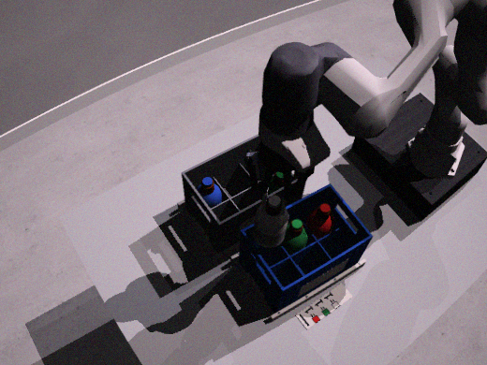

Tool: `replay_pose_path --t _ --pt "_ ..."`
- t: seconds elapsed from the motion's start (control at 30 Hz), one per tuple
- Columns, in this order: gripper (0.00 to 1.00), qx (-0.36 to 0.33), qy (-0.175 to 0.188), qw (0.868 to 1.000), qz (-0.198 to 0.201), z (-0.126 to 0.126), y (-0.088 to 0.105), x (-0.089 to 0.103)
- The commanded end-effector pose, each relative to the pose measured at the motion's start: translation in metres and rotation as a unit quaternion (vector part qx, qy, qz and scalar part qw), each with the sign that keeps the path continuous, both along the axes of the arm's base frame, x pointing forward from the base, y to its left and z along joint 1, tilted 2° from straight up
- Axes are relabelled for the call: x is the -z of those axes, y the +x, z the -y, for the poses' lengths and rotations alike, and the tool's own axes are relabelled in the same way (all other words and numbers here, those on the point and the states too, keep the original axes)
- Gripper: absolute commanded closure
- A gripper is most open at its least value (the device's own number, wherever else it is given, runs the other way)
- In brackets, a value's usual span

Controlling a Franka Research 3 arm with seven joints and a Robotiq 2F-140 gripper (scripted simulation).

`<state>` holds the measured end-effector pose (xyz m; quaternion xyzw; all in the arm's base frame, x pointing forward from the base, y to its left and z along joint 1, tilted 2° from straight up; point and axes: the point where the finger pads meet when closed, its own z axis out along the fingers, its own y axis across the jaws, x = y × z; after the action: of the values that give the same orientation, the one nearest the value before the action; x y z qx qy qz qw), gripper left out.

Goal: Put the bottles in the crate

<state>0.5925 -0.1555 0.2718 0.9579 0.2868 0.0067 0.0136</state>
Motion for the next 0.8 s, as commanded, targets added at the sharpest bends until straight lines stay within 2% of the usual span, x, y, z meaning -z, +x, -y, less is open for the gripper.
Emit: replay_pose_path --t 0.0,0.23,0.77 --pt "1.0 0.001 -0.003 1.0 0.006 0.001 0.003 -0.006" --pt "1.0 0.001 -0.003 1.0 0.006 0.001 0.003 -0.006" --pt "1.0 0.001 -0.003 1.0 0.006 0.001 0.004 0.008"
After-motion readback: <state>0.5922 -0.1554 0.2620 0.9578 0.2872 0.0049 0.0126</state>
